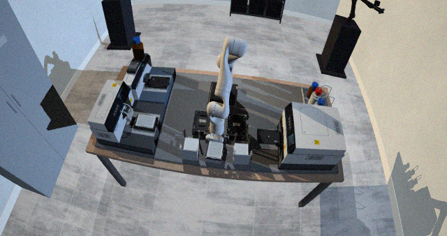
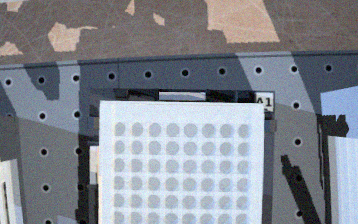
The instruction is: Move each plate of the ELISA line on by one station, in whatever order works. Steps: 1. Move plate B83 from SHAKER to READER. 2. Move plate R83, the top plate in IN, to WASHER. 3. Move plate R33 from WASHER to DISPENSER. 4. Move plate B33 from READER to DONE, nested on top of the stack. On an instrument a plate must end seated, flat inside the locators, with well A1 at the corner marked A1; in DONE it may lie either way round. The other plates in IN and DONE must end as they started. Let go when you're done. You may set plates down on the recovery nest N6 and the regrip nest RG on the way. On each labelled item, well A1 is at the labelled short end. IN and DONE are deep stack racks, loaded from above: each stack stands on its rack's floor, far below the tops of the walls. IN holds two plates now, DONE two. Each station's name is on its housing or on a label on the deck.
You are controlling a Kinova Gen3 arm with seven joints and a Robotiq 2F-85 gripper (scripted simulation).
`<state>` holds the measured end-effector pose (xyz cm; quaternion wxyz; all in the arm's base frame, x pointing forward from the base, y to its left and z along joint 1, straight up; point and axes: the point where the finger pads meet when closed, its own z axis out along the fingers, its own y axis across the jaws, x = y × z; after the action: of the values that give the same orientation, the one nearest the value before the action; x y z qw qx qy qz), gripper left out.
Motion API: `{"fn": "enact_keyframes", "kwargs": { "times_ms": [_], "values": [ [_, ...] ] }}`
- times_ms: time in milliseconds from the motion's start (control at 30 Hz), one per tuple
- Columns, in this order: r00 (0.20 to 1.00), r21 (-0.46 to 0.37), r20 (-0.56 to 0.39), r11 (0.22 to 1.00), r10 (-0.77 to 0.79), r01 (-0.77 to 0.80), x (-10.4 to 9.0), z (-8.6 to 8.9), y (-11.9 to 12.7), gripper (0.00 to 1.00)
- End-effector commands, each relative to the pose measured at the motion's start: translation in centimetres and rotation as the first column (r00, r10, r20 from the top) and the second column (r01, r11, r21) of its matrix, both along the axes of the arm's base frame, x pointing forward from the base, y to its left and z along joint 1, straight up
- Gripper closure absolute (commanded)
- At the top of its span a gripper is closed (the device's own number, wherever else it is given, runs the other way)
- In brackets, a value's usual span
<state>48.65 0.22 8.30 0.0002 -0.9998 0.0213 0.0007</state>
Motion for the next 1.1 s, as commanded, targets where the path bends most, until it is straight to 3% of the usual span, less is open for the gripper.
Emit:
{"fn": "enact_keyframes", "kwargs": {
  "times_ms": [0,1067],
  "values": [
    [1.000,0.000,0.002,1.000,0.000,0.000,0.1,-0.3,0.0,0.00],
    [1.000,0.000,0.002,1.000,0.000,0.000,0.1,-1.8,0.0,0.00]
  ]
}}
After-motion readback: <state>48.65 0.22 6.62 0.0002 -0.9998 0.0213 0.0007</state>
